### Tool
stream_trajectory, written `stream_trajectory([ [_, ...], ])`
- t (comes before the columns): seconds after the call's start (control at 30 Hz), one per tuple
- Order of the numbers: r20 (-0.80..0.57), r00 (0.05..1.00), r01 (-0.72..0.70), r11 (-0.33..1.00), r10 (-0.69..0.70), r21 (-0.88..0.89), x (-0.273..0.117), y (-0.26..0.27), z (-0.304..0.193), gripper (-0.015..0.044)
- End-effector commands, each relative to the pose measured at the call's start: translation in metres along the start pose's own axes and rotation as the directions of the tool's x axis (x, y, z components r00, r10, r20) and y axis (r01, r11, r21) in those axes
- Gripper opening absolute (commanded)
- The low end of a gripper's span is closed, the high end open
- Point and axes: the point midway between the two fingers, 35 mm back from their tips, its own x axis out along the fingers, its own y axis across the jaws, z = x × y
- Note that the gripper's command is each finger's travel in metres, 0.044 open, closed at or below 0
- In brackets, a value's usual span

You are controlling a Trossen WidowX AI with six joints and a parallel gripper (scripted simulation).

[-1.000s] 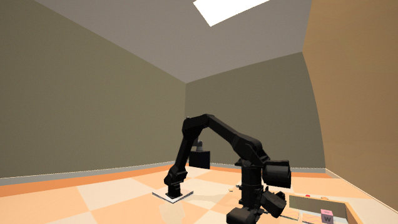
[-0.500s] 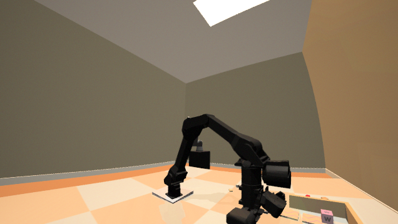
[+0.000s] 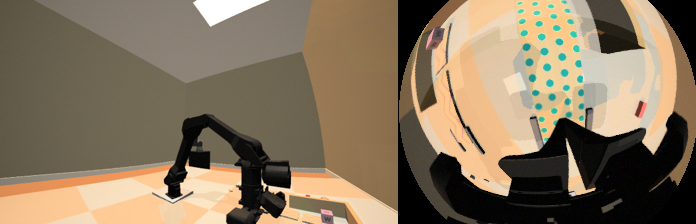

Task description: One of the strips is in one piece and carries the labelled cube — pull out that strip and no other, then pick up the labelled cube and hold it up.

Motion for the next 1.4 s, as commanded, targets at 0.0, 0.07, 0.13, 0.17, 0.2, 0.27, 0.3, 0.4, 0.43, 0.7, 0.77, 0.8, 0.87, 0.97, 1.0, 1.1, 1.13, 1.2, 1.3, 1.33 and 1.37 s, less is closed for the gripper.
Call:
stream_trajectory([
  [0.0, 0.004, 1.0, -0.003, 1.0, 0.003, -0.006, 0.001, 0.0, 0.001, 0.0],
  [0.07, 0.004, 1.0, -0.003, 1.0, 0.003, -0.006, 0.002, 0.0, 0.001, 0.0],
  [0.13, 0.004, 1.0, -0.003, 1.0, 0.003, -0.006, 0.002, 0.0, 0.001, 0.0],
  [0.17, 0.004, 1.0, -0.003, 1.0, 0.003, -0.006, 0.002, 0.0, 0.001, 0.0],
  [0.2, 0.004, 1.0, -0.003, 1.0, 0.003, -0.006, 0.002, 0.0, 0.0, 0.0],
  [0.27, 0.003, 1.0, -0.003, 1.0, 0.003, -0.006, 0.002, 0.0, -0.002, 0.0],
  [0.3, 0.003, 1.0, -0.003, 1.0, 0.003, -0.006, 0.002, 0.0, -0.004, 0.0],
  [0.4, 0.003, 1.0, -0.003, 1.0, 0.003, -0.006, 0.002, 0.0, -0.009, 0.0],
  [0.43, 0.003, 1.0, -0.003, 1.0, 0.003, -0.006, 0.002, 0.0, -0.01, 0.0],
  [0.7, 0.002, 1.0, -0.003, 1.0, 0.003, -0.006, 0.003, 0.0, -0.023, 0.0],
  [0.77, 0.002, 1.0, -0.003, 1.0, 0.003, -0.006, 0.003, 0.0, -0.024, 0.0],
  [0.8, 0.002, 1.0, -0.003, 1.0, 0.003, -0.006, 0.002, 0.0, -0.024, 0.0],
  [0.87, 0.002, 1.0, -0.003, 1.0, 0.003, -0.006, 0.001, 0.0, -0.021, 0.0],
  [0.97, 0.002, 1.0, -0.003, 1.0, 0.003, -0.006, -0.002, 0.0, -0.018, 0.0],
  [1.0, 0.002, 1.0, -0.003, 1.0, 0.003, -0.006, -0.003, 0.0, -0.016, 0.0],
  [1.1, 0.003, 1.0, -0.003, 1.0, 0.003, -0.006, -0.006, 0.0, -0.013, 0.0],
  [1.13, 0.003, 1.0, -0.003, 1.0, 0.003, -0.006, -0.007, 0.0, -0.012, 0.0],
  [1.2, 0.003, 1.0, -0.003, 1.0, 0.003, -0.006, -0.007, 0.0, -0.011, 0.0],
  [1.3, 0.003, 1.0, -0.003, 1.0, 0.003, -0.006, -0.006, 0.0, -0.013, 0.0],
  [1.33, 0.002, 1.0, -0.003, 1.0, 0.003, -0.006, -0.006, 0.0, -0.014, 0.0],
  [1.37, 0.002, 1.0, -0.003, 1.0, 0.003, -0.006, -0.005, 0.0, -0.015, 0.0],
])
